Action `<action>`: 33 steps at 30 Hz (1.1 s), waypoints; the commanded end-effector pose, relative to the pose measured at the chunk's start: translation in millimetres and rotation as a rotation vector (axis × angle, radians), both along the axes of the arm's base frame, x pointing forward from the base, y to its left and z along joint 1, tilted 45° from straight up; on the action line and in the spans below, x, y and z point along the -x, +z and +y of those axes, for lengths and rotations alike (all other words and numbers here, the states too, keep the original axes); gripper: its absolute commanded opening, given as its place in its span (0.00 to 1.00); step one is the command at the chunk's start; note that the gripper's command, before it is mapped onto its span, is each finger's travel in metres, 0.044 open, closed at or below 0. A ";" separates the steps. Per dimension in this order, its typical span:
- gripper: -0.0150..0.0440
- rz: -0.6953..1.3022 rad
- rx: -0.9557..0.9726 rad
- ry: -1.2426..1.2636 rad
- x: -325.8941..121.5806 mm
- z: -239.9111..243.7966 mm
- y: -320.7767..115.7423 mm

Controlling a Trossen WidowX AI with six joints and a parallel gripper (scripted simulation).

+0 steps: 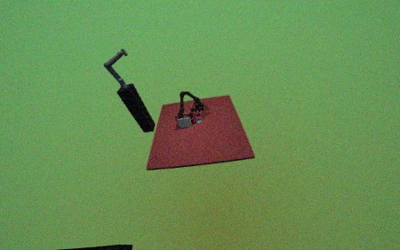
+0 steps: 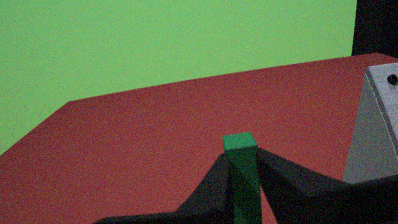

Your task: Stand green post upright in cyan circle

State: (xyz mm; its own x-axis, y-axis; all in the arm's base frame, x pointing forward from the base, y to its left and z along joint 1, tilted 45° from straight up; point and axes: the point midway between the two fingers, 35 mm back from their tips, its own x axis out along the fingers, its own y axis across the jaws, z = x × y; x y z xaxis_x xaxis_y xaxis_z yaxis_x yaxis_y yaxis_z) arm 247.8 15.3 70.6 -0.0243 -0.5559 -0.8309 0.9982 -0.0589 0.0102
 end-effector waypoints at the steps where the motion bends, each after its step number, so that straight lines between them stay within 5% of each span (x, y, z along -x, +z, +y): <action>1: 0.29 -0.005 0.005 -0.002 -0.3 -0.2 1.0; 33: 0.29 -0.003 -0.045 -0.039 -6.3 68.4 -74.7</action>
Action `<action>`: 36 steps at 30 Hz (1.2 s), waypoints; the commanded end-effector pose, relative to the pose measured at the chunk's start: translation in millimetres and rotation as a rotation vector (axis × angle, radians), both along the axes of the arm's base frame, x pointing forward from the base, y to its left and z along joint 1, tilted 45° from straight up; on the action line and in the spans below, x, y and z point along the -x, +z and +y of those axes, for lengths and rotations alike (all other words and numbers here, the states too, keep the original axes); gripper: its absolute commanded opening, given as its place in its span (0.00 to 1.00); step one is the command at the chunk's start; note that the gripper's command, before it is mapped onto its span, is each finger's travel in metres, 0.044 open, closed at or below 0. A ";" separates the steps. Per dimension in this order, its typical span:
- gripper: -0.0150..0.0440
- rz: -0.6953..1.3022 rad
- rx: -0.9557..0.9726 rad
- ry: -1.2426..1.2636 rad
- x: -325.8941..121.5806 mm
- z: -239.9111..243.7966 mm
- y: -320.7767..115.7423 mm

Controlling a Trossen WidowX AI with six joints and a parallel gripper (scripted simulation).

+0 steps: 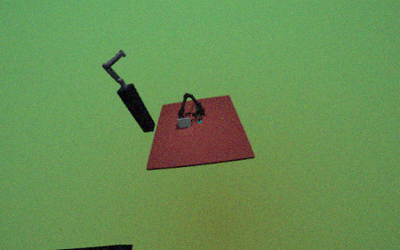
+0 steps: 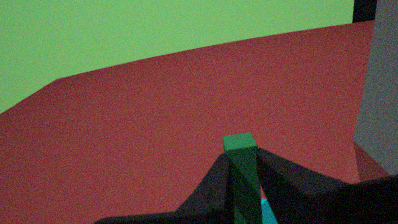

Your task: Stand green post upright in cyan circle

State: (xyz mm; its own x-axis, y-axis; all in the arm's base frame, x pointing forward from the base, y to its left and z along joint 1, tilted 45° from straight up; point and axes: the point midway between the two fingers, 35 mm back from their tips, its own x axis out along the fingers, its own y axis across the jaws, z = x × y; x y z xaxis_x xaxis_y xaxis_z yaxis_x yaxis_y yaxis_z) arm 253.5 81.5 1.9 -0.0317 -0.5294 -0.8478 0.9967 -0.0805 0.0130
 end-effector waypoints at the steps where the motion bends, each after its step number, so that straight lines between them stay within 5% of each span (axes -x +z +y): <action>1: 0.29 0.003 -0.014 -0.018 -0.6 2.1 -6.0; 10: 0.29 0.003 -0.014 -0.018 -0.6 2.1 -6.0; 24: 0.92 0.003 -0.014 -0.018 -0.6 2.1 -6.0; 36: 0.93 0.000 0.032 0.017 3.6 -48.9 52.3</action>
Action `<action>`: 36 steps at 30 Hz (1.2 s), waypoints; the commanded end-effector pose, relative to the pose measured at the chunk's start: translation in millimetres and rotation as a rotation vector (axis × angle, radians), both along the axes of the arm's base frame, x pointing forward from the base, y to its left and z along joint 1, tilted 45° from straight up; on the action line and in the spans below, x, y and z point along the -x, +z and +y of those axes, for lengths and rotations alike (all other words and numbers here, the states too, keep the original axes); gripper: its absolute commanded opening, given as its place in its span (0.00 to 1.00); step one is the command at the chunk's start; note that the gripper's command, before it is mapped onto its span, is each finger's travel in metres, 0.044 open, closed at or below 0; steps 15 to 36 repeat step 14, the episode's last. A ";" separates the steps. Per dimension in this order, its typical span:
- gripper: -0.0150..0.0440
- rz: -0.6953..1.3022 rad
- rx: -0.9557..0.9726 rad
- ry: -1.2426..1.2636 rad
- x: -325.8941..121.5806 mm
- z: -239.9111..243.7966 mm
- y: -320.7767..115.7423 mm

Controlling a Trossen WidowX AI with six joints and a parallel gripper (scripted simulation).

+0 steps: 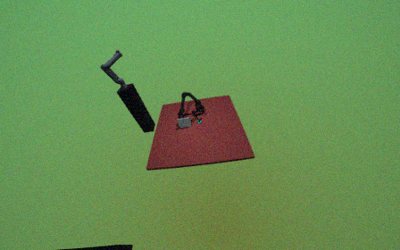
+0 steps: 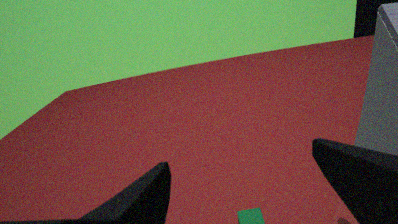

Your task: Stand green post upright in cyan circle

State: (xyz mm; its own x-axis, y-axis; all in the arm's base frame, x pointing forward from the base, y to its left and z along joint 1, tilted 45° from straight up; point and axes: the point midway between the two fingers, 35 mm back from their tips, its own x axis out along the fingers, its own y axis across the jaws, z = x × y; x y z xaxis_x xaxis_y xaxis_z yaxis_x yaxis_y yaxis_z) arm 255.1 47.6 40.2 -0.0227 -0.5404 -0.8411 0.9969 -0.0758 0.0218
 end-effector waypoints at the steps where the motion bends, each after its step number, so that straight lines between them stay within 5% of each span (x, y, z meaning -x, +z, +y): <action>1: 0.93 0.008 0.022 0.015 5.9 -17.7 16.9; 6: 0.93 0.043 -0.013 0.002 8.1 -22.2 15.2; 14: 0.93 0.283 -0.529 -0.085 25.5 -47.1 -1.5; 36: 0.93 0.283 -0.529 -0.085 25.5 -47.1 -1.5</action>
